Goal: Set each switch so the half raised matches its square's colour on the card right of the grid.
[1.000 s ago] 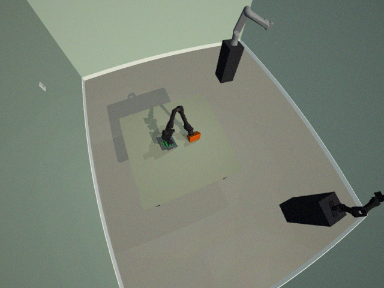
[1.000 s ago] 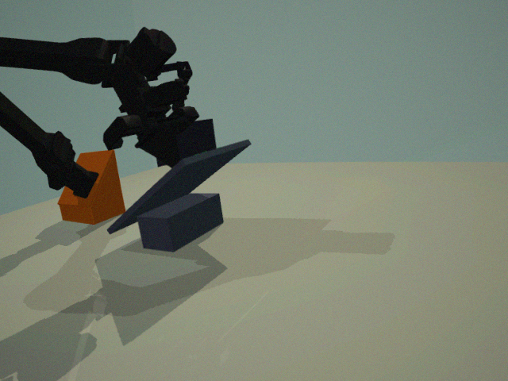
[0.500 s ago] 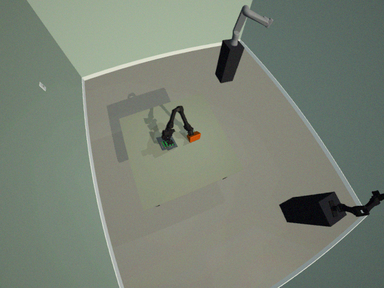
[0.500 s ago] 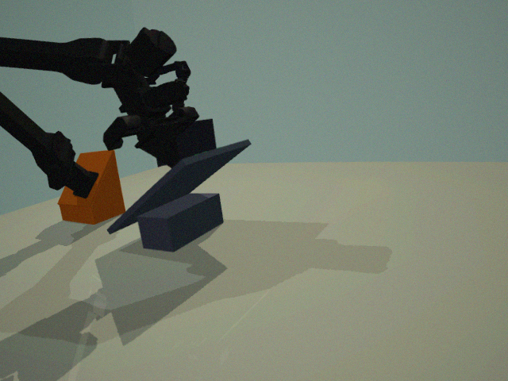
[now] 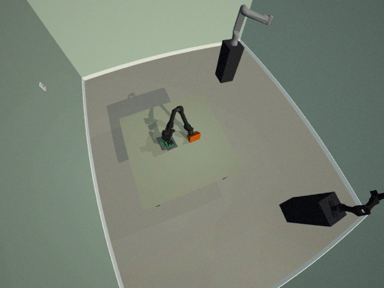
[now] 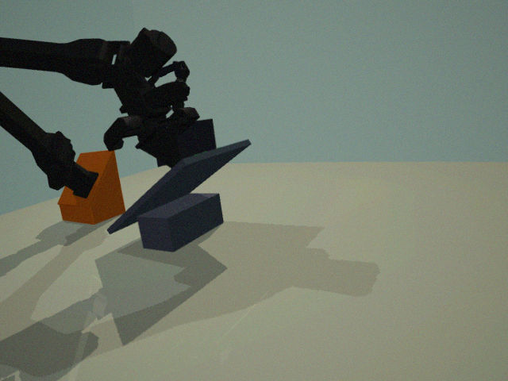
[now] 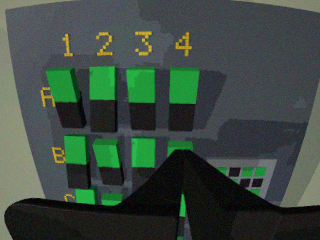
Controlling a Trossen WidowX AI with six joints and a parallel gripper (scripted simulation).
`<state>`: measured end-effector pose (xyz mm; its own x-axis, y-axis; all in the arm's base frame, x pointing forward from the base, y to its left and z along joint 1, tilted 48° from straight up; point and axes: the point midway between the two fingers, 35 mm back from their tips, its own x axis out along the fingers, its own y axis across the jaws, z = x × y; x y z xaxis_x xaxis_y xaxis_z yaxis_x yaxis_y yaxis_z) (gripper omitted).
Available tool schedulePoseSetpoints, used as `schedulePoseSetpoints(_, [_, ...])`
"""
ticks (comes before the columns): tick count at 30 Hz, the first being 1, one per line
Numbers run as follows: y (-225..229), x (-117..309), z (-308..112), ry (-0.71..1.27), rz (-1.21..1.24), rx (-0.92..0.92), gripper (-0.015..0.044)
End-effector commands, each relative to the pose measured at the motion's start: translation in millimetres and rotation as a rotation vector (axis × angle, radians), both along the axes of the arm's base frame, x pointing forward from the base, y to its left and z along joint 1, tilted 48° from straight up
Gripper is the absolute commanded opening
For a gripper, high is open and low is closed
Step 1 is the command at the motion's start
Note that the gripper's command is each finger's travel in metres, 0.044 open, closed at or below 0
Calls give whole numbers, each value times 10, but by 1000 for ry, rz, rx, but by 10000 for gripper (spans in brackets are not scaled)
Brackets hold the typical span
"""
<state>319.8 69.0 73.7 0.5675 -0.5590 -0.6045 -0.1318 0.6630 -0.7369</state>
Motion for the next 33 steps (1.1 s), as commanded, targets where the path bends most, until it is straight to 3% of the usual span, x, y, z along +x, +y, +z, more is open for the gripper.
schedulePoseSetpoints(1, [-8, 0, -16, 7, 3, -1, 0])
schedulePoseSetpoints(33, [-31, 25, -41, 7, 3, -2, 0])
